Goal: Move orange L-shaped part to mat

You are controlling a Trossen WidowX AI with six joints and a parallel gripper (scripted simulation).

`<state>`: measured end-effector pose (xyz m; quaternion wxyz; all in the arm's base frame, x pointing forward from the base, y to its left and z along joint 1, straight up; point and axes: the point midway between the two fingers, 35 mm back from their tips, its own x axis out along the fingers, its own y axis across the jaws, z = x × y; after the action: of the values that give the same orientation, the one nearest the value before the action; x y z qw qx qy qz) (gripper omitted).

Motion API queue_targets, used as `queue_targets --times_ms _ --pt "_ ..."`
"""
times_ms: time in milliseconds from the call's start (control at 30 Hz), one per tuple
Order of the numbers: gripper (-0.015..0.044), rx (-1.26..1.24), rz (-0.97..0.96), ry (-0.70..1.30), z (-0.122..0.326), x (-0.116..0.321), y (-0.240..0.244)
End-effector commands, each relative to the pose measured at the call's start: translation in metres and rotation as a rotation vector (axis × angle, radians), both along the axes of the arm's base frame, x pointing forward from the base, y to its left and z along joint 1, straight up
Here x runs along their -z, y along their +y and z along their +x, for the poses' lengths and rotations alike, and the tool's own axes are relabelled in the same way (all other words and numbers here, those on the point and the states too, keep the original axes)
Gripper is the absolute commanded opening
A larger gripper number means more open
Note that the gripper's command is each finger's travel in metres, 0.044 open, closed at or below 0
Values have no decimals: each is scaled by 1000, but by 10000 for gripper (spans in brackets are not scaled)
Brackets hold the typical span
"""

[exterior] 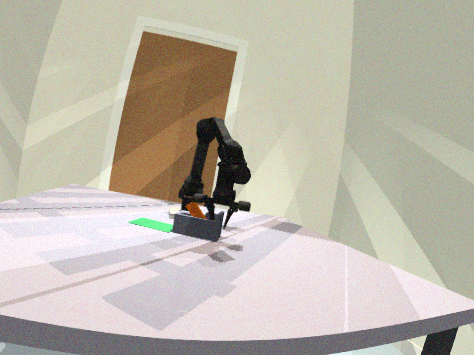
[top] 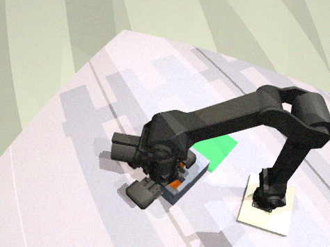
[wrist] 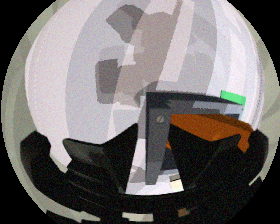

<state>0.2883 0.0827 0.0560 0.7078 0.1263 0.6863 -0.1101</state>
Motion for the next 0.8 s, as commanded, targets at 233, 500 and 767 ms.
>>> queue_targets --times_ms 233,500,767 --pt "180 -3 -3 5 1 -7 6" --pt "180 -5 -6 8 4 -36 8" --pt "180 -5 -6 9 -4 -108 -2"
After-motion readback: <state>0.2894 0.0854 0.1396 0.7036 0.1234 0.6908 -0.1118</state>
